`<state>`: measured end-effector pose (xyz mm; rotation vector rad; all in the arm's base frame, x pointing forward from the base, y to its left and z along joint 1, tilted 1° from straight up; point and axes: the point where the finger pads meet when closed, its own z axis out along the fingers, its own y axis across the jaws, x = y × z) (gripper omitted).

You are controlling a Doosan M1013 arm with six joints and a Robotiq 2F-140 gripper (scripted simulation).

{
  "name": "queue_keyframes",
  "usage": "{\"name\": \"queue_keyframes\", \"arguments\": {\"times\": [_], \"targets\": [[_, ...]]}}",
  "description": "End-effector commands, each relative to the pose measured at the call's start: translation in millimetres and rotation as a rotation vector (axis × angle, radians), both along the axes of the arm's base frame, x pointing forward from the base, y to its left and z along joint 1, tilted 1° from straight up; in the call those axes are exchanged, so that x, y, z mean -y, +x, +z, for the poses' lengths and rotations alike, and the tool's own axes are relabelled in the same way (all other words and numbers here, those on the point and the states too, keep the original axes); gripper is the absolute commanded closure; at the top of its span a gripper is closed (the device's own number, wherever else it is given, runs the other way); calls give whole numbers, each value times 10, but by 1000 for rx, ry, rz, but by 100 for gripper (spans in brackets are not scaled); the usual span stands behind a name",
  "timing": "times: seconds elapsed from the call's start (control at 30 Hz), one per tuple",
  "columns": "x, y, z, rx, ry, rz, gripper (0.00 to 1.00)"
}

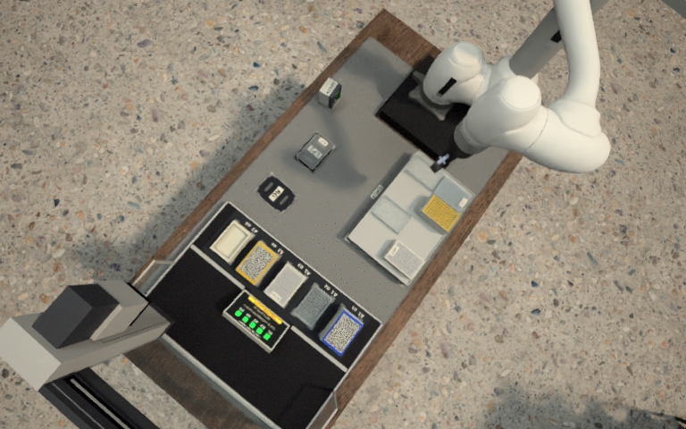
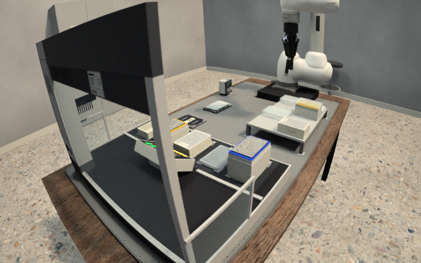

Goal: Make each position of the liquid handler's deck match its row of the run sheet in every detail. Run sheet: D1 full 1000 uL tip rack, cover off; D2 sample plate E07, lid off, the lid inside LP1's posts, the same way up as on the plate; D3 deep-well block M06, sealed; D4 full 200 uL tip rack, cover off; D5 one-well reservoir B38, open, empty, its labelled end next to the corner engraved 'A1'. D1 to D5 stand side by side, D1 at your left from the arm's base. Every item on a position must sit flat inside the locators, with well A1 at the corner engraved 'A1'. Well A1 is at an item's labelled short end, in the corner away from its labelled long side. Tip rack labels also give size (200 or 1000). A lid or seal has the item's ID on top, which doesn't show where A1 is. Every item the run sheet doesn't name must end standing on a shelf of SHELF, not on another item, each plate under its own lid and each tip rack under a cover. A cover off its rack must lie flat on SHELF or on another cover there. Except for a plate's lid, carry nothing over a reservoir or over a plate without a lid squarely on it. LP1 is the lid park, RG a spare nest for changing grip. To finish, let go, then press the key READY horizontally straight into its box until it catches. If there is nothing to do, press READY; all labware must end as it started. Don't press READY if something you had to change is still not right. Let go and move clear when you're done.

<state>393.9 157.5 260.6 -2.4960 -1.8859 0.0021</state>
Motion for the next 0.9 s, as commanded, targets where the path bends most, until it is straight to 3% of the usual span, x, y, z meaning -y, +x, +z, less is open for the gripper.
{"name": "queue_keyframes", "arguments": {"times": [0.0,0.3,0.77,0.87], "targets": [[-3,135,4,0,0,-53,90],[-3,570,1,-2,-2,-233,90],[-3,570,1,-4,-4,-473,90],[-3,720,0,-5,-5,-533,90]]}}
